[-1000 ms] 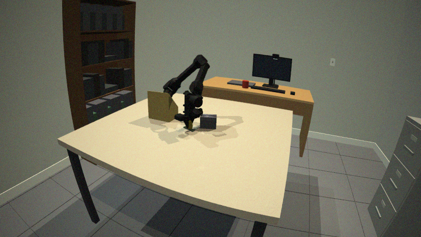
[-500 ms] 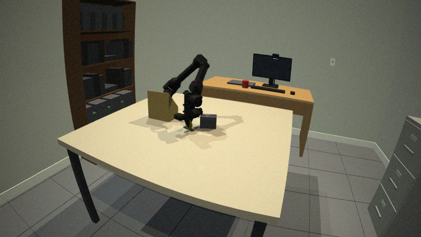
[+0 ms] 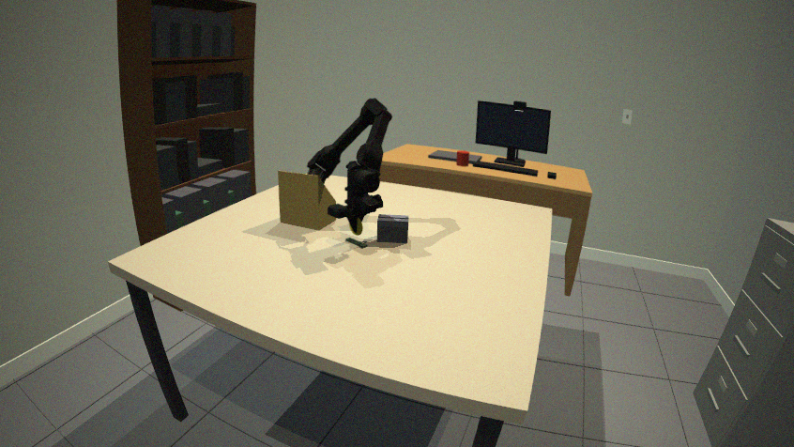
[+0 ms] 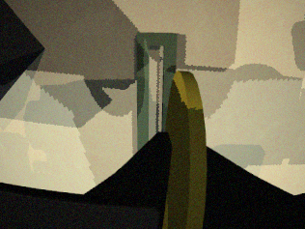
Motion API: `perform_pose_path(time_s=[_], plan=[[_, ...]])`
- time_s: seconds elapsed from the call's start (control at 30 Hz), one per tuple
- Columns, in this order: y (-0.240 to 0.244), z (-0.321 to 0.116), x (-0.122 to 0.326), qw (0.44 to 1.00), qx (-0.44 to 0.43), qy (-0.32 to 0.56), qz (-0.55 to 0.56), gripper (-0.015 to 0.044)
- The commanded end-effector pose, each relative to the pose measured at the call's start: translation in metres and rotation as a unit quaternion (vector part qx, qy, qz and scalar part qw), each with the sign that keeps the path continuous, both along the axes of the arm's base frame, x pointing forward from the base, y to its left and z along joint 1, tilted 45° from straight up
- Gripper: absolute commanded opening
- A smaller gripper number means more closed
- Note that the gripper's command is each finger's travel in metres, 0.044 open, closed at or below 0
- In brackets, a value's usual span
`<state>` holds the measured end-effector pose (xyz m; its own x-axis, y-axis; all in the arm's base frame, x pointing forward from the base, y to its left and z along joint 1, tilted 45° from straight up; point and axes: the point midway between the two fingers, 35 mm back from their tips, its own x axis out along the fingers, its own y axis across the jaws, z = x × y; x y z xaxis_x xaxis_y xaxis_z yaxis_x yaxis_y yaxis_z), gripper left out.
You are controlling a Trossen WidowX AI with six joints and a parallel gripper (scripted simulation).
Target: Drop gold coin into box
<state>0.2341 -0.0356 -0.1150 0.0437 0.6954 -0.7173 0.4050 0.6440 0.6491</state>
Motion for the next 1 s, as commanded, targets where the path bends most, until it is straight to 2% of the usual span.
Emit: perform_pose_path(time_s=[0.0, 0.8, 0.97], plan=[[-0.007, 0.006, 0.001, 1.000, -0.002, -0.004, 0.004, 0.0000], [-0.042, 0.048, -0.003, 1.000, 0.004, -0.017, 0.018, 0.0000], [-0.042, 0.048, -0.001, 0.995, 0.001, -0.067, 0.069, 0.0000]])
